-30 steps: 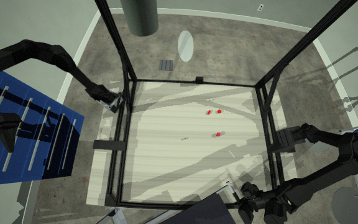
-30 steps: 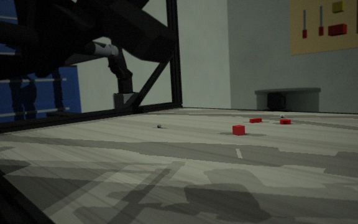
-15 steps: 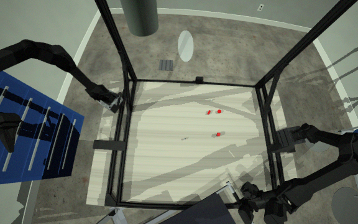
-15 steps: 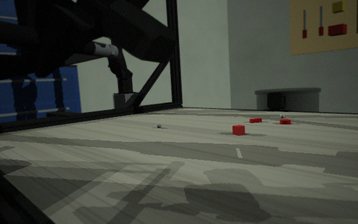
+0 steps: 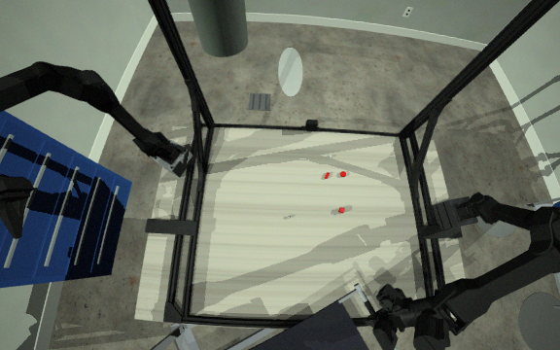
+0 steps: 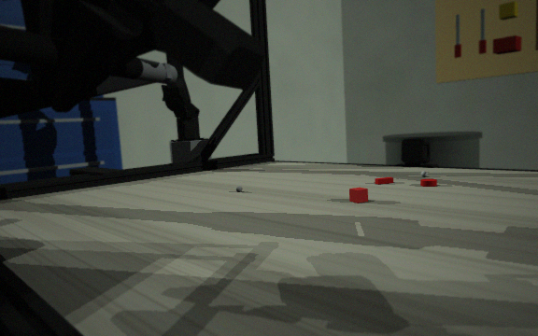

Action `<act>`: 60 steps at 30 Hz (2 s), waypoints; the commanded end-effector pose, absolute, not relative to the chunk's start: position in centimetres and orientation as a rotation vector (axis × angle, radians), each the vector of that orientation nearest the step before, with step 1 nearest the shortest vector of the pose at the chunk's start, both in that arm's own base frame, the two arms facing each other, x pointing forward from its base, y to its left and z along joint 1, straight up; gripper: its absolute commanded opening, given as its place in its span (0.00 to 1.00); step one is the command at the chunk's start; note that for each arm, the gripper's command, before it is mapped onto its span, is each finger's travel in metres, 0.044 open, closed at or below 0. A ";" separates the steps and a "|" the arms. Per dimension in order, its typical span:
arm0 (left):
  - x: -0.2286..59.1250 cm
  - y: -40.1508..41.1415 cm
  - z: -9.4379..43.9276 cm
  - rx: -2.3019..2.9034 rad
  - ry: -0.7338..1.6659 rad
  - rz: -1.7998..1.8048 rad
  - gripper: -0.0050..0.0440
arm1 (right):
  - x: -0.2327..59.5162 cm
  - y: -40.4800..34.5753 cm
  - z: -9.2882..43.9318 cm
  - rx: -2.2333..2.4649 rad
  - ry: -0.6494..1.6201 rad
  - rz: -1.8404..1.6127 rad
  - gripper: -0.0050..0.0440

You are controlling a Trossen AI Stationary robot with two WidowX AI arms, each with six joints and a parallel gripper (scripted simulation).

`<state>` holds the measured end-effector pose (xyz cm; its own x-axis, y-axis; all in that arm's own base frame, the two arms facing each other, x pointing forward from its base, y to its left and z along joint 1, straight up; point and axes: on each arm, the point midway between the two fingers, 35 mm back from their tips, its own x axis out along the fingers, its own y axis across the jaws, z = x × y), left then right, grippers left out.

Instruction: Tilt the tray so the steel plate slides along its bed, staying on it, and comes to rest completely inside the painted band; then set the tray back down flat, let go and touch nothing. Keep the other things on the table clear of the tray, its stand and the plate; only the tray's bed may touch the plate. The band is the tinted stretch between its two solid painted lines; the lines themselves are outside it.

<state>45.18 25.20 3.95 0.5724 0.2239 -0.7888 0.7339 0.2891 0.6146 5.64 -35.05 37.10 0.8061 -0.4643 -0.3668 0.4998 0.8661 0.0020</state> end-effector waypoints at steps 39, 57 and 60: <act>44.7 25.1 -3.3 1.250 0.980 -0.452 0.10 | 5.6 -35.0 37.1 0.098 0.367 -0.517 1.00; 44.9 25.2 0.4 1.257 0.970 -0.440 0.10 | 5.6 -35.0 37.1 0.098 0.367 -0.517 1.00; 44.9 25.2 0.6 1.260 0.966 -0.435 0.10 | 5.6 -35.0 37.1 0.098 0.367 -0.517 1.00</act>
